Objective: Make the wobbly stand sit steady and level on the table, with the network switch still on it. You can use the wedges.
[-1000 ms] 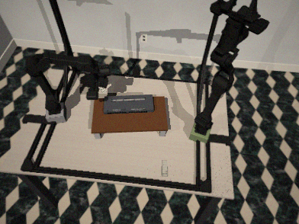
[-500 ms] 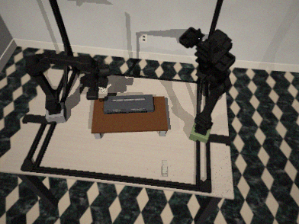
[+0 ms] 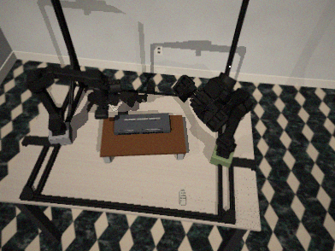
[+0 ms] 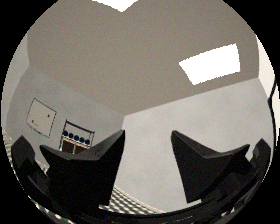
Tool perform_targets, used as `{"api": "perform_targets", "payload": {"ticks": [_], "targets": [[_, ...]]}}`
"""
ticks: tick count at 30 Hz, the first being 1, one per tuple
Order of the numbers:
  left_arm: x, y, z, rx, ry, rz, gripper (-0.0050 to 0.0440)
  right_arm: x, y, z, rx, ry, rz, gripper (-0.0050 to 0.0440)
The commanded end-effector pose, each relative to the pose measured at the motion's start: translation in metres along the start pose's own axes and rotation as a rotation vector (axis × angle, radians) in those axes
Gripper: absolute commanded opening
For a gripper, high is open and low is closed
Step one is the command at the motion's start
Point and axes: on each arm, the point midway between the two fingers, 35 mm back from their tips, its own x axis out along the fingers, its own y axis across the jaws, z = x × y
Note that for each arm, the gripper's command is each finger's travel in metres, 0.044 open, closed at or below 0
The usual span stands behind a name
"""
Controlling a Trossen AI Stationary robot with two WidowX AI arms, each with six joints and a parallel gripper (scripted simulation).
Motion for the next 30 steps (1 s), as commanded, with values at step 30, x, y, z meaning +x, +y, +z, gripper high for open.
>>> {"api": "perform_targets", "payload": {"ticks": [30], "targets": [[-0.091,0.062,-0.316,-0.18,0.906,0.271,0.0237,0.0,0.0,0.0,0.0,0.0,0.0,0.0]]}}
